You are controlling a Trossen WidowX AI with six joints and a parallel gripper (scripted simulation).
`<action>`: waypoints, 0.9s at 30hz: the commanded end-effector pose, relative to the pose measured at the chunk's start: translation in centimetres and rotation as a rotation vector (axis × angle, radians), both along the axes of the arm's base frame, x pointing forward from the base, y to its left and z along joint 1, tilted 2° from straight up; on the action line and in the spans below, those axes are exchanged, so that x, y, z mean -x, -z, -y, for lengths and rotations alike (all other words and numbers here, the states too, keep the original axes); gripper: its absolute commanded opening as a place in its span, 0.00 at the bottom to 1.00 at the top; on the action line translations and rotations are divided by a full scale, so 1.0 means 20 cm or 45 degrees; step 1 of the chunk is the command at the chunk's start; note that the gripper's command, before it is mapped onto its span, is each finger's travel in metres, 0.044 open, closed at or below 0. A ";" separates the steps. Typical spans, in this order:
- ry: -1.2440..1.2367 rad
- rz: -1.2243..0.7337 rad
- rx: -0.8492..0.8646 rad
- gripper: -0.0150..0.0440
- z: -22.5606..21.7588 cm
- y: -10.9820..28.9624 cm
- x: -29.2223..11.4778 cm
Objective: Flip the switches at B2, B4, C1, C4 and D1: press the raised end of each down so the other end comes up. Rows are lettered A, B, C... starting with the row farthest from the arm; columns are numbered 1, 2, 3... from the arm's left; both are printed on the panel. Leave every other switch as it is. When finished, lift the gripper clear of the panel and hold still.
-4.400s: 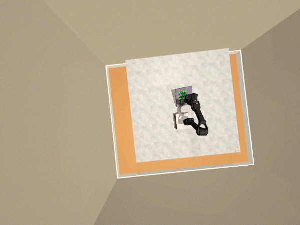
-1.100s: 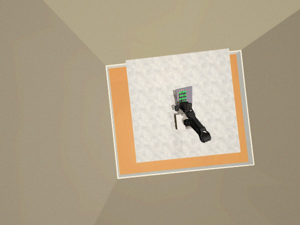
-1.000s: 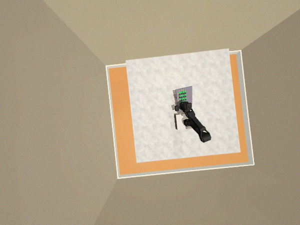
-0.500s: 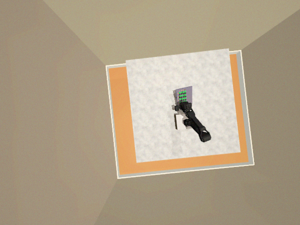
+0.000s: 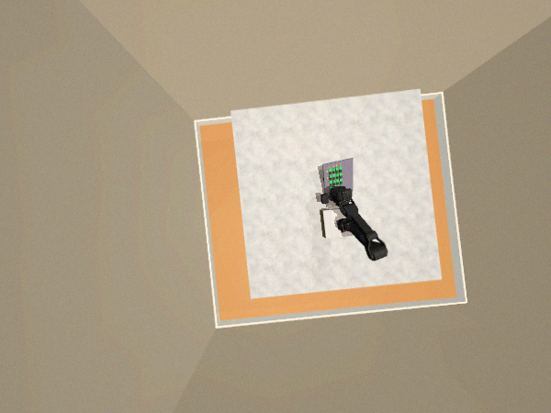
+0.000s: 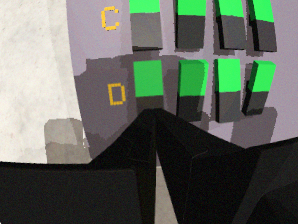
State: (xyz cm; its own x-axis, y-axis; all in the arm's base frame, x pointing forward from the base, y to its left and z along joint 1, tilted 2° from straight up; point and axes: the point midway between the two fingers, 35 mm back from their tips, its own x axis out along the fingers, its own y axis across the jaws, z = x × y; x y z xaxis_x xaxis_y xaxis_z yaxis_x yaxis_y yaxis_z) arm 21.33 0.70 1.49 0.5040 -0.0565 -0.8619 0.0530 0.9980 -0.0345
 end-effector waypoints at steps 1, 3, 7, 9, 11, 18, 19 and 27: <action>-0.010 0.001 -0.001 0.25 0.00 0.00 0.00; -0.010 0.001 -0.001 0.25 0.00 0.00 0.00; -0.010 0.001 -0.001 0.25 0.00 0.01 0.00; -0.010 0.001 -0.001 0.25 0.00 0.01 0.00; -0.010 0.001 -0.001 0.25 0.00 0.01 -0.01; -0.010 0.001 -0.001 0.25 0.00 0.01 -0.01; -0.010 0.001 -0.001 0.25 0.00 0.01 -0.01; -0.010 0.001 -0.001 0.25 0.00 0.02 -0.01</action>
State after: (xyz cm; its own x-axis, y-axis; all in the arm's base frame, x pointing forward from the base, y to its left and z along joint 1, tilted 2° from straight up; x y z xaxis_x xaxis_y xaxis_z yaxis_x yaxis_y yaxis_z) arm 21.51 0.68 1.17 0.5041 -0.0564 -0.8618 0.0530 0.9980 -0.0344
